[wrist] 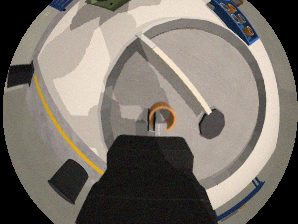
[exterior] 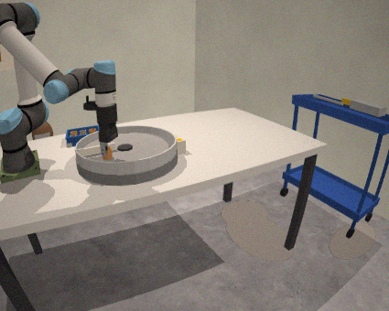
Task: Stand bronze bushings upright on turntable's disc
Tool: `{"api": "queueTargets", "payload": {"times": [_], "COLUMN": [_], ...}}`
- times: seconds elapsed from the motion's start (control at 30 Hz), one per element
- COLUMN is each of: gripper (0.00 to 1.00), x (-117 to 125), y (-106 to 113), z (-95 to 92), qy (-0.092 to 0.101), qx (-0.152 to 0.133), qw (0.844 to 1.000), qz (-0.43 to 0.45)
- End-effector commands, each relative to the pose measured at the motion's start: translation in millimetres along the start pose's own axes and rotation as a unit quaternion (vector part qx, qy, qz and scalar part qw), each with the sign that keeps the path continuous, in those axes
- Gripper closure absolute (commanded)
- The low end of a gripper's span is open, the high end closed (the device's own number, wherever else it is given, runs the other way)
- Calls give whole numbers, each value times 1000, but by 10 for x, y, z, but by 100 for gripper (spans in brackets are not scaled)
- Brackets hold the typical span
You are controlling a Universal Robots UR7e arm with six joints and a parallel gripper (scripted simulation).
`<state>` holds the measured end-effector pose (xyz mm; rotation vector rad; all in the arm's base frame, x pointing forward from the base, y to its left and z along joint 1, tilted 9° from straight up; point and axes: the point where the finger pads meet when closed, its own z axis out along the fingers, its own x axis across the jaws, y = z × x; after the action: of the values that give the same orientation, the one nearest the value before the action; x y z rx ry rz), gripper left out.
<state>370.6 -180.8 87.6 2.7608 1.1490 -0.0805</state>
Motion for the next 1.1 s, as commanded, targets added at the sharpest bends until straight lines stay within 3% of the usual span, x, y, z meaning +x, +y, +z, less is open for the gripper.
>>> {"api": "queueTargets", "payload": {"times": [0.0,0.17,0.2,1.07], "gripper": [100,100,62,62], "x": [0,0,0,0], "y": [4,4,4,4], "z": [-4,-4,-4,-4], "qy": [0,0,0,0], "qx": [-1,-1,-1,-1], "qw": [1000,1000,1000,1000], "qz": [0,0,0,0]}}
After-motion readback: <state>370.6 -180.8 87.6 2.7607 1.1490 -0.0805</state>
